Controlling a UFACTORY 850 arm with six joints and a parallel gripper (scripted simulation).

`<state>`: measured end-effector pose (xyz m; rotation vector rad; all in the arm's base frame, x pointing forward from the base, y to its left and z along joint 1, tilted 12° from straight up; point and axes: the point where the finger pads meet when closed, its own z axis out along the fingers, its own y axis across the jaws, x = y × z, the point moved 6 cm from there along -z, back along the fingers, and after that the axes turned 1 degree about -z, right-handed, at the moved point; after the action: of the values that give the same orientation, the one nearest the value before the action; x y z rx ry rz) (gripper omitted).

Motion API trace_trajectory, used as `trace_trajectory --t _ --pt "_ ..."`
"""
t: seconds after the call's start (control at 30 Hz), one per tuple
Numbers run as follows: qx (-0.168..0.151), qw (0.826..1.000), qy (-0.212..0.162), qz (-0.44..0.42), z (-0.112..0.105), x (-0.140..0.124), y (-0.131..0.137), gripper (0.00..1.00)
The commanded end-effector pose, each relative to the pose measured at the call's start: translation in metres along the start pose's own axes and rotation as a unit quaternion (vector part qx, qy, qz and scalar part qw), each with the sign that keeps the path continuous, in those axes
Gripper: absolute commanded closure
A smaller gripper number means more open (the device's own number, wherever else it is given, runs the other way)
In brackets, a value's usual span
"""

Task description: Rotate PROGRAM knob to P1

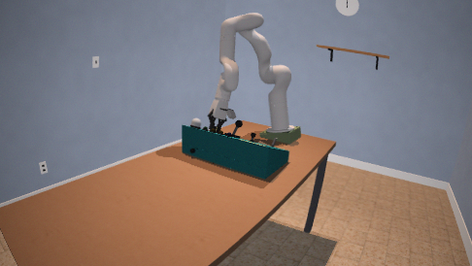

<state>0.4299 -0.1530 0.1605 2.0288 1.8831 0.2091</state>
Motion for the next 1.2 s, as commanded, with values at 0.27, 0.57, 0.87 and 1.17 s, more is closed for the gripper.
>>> trace_trajectory --t 0.27,0.57,0.87,1.17 --pt "0.002 0.996 -0.006 -0.086 -0.0001 0.0002 0.0014 1.00" --pt "0.002 0.994 -0.005 -0.111 -0.0001 0.0002 0.0014 1.00" --pt "0.002 0.992 -0.005 -0.122 -0.0001 0.0002 0.0014 1.00" --pt "0.002 0.992 -0.005 -0.123 -0.0001 0.0002 0.0014 1.00"
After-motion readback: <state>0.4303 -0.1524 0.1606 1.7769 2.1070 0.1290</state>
